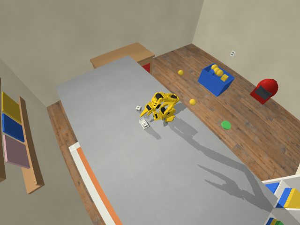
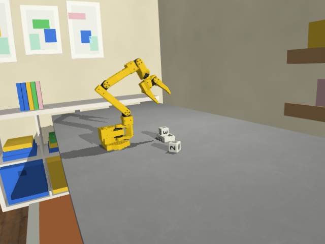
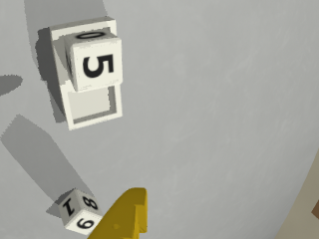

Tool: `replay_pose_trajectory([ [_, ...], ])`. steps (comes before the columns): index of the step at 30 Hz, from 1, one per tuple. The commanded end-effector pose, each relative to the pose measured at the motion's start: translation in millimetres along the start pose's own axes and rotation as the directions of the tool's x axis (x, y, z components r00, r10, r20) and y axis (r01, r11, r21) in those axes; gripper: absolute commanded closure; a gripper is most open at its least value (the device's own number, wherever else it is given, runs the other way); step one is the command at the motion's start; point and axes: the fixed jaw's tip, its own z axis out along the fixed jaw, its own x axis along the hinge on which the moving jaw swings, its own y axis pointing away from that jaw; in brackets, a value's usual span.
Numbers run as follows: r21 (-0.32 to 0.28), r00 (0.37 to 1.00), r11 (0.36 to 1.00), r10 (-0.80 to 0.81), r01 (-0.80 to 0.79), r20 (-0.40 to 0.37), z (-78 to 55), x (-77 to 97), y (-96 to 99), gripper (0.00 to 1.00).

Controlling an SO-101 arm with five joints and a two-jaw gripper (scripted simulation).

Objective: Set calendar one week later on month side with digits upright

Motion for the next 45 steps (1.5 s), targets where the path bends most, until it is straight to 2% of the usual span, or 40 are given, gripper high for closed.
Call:
replay_pose_trajectory([
  [1,0.063,1.000,0.998,0.003,-0.003,-0.002,-8.8,-0.4,-5.5,0.65],
  [14,0.063,0.999,0.997,0.049,-0.049,-0.006,-8.7,1.5,-6.5,0.65],
  [21,0.064,0.990,0.988,0.142,-0.140,-0.014,-8.5,5.6,-8.3,0.65],
  [27,0.070,0.944,0.943,0.327,-0.325,-0.031,-7.9,14.3,-12.0,0.65],
  [32,0.087,0.849,0.848,0.527,-0.522,-0.046,-7.3,25.1,-15.8,0.65],
  [36,0.110,0.719,0.720,0.692,-0.685,-0.055,-6.8,35.9,-19.0,0.65],
  [38,0.110,0.719,0.720,0.692,-0.685,-0.055,-6.8,35.9,-19.0,0.65],
  [41,0.133,0.591,0.593,0.805,-0.794,-0.057,-6.4,45.3,-21.1,0.65],
  [45,0.168,0.385,0.388,0.922,-0.906,-0.049,-6.1,59.0,-23.4,0.65],
])
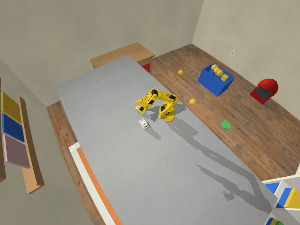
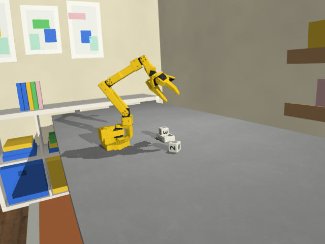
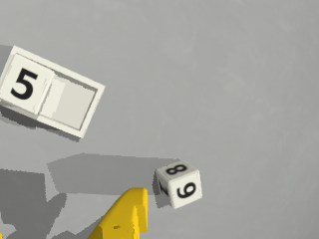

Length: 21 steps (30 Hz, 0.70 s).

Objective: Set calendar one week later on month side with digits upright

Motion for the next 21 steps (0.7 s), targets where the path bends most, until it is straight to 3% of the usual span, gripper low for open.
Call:
replay_pose_trajectory([
  [1,0.050,0.972,0.970,0.236,-0.236,0.006,-2.8,1.4,-18.2,0.65],
  [8,0.101,0.799,0.795,0.601,-0.598,0.002,0.6,14.5,-40.3,0.65],
  [10,0.101,0.799,0.795,0.601,-0.598,0.002,0.6,14.5,-40.3,0.65],
  [21,0.164,0.413,0.401,0.909,-0.901,0.049,3.6,36.9,-67.0,0.65],
])
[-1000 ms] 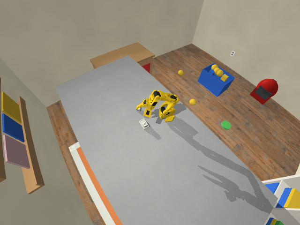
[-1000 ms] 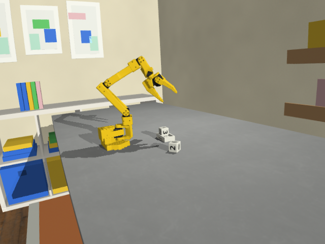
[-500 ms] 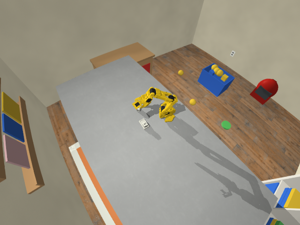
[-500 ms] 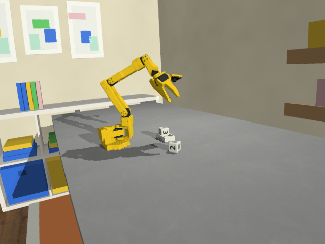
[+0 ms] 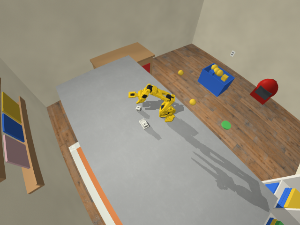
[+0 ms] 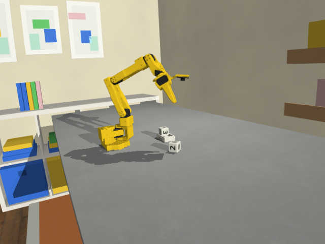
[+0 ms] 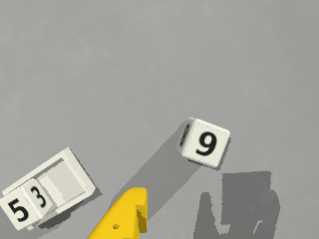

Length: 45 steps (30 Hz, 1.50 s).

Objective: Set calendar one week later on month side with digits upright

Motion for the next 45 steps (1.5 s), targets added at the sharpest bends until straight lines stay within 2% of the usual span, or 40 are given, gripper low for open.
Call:
replay_pose_trajectory([
  [1,0.023,0.988,0.988,0.151,-0.152,0.046,-4.3,-10.8,-11.8,0.65],
  [4,0.032,0.971,0.971,0.233,-0.235,0.048,-3.1,-12.1,-17.8,0.65],
  [13,0.044,0.938,0.938,0.342,-0.344,0.053,-1.6,-13.7,-26.1,0.65],
  [28,0.048,0.930,0.929,0.366,-0.367,0.037,2.1,-13.0,-27.8,0.65],
  [32,0.055,0.929,0.929,0.369,-0.367,-0.027,14.1,-9.0,-27.4,0.65],
  [38,0.074,0.908,0.928,0.372,-0.365,-0.192,44.3,4.9,-25.2,0.65],
  [40,0.074,0.908,0.928,0.372,-0.365,-0.192,44.3,4.9,-25.2,0.65],
  [45,0.089,0.869,0.929,0.369,-0.360,-0.331,68.2,20.7,-22.2,0.65],
])
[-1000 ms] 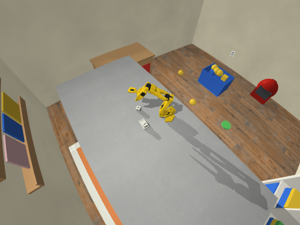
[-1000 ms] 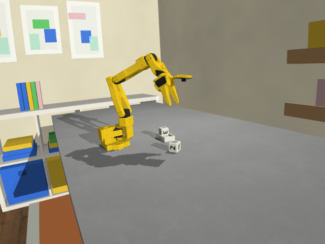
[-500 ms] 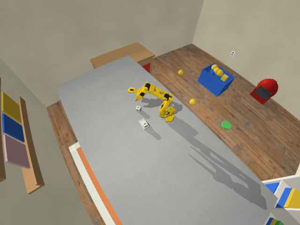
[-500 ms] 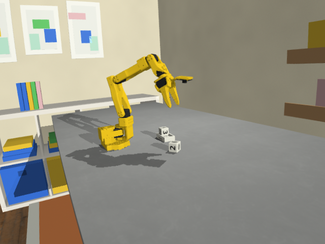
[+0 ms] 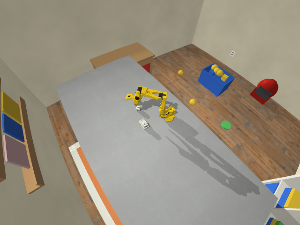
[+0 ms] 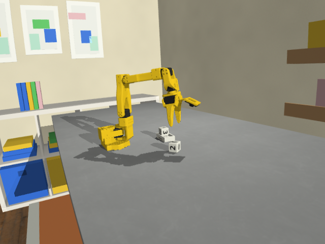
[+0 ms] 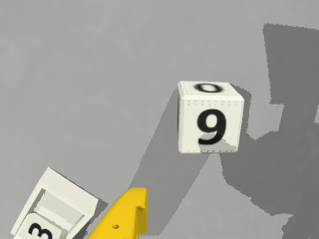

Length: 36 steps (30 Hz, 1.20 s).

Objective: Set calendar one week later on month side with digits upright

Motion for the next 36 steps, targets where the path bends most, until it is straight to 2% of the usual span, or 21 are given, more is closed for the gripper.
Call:
replay_pose_trajectory([
  [1,0.005,0.999,1.000,0.016,-0.016,-0.041,10.5,-1.9,-1.8,0.65],
  [4,0.011,0.996,1.000,0.016,-0.016,-0.093,20.2,2.0,-2.1,0.65],
  [8,0.014,0.993,1.000,0.017,-0.015,-0.120,25.2,4.2,-2.4,0.65],
  [36,0.014,0.993,0.999,0.030,-0.029,-0.110,26.7,1.2,-2.0,0.65],
])
